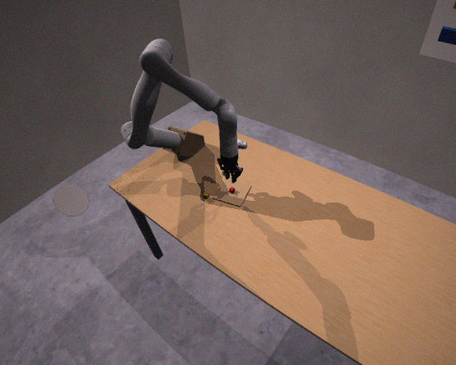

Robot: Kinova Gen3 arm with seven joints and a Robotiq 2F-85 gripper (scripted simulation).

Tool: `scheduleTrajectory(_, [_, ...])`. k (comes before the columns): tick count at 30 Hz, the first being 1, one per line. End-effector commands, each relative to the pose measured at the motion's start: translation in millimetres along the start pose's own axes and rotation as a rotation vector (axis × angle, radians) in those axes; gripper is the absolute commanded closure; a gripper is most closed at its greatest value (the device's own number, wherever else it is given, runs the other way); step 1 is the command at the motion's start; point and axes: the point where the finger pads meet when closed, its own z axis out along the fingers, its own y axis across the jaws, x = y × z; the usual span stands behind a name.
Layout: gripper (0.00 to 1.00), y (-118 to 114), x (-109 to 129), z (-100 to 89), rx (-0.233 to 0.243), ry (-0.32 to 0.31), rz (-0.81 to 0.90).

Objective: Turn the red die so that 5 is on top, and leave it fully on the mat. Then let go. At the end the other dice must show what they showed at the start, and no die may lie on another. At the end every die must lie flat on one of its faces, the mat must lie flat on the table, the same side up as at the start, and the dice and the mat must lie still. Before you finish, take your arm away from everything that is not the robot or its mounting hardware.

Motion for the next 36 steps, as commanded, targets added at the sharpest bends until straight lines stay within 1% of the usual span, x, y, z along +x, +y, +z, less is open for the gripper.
scheduleTrajectory(1, [0.65,-0.4,3.2,-2.4,0.002,-0.027,0.004])
scheduleTrajectory(3, [0.65,-0.3,3.7,-2.0,0.004,-0.059,0.003])
scheduleTrajectory(5, [0.65,-0.3,3.7,-2.0,0.004,-0.059,0.003])
scheduleTrajectory(11, [0.65,-0.2,5.8,-1.7,0.004,-0.176,0.003])
scheduleTrajectory(14, [0.65,-0.3,6.8,-2.2,0.002,-0.222,0.004])
scheduleTrajectory(17, [0.65,-0.5,7.3,-2.5,0.000,-0.245,0.005])
scheduleTrajectory(24, [0.65,-0.5,7.4,-2.6,0.000,-0.250,0.005])
scheduleTrajectory(27, [0.65,-0.3,7.5,-2.3,0.001,-0.264,0.005])
scheduleTrajectory(31, [0.65,0.2,7.9,-1.5,0.003,-0.315,0.004])
scheduleTrajectory(36, [0.65,0.4,9.3,-0.8,0.004,-0.409,0.004])
